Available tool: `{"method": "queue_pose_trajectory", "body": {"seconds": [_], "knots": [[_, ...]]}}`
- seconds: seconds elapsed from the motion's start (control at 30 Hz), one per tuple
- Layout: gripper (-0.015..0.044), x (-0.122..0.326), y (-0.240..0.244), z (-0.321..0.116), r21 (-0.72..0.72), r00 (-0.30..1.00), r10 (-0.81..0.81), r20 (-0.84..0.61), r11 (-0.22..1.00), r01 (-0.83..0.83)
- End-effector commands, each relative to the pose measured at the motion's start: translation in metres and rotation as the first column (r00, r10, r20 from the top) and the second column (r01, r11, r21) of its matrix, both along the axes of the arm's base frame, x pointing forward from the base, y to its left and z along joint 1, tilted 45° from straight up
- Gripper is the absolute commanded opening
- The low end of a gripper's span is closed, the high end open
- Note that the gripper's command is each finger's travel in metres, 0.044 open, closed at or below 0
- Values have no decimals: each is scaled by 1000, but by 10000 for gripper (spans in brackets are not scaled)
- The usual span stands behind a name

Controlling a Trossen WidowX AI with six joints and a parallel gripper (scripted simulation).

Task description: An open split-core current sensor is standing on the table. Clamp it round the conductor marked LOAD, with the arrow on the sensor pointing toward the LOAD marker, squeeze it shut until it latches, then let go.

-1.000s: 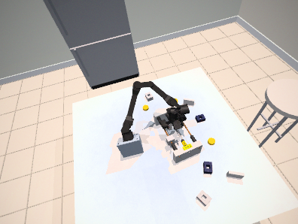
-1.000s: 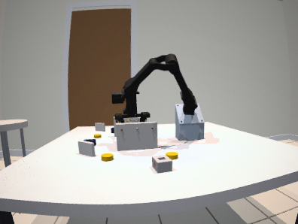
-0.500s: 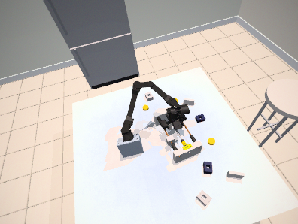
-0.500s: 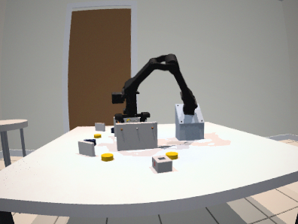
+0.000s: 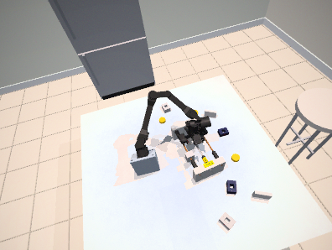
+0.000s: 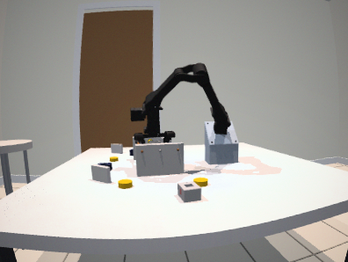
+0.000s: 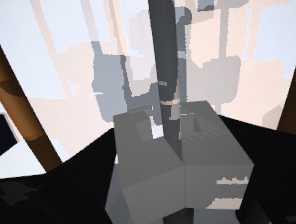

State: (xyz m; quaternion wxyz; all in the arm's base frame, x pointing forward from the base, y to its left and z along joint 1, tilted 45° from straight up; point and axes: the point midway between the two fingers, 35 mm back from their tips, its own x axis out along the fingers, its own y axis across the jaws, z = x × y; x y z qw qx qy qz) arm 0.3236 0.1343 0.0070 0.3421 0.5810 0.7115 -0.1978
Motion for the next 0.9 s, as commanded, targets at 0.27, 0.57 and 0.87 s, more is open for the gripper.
{"method": "queue_pose_trajectory", "body": {"seconds": [0.27, 0.57, 0.87], "knots": [[0, 1, 0, 0, 0, 1000, 0, 3, 1000, 0], [0, 0, -3, 3, 2, 1000, -5, 3, 1000, 5], [0, 1, -11, 11, 10, 1000, -21, 14, 1000, 21]]}}
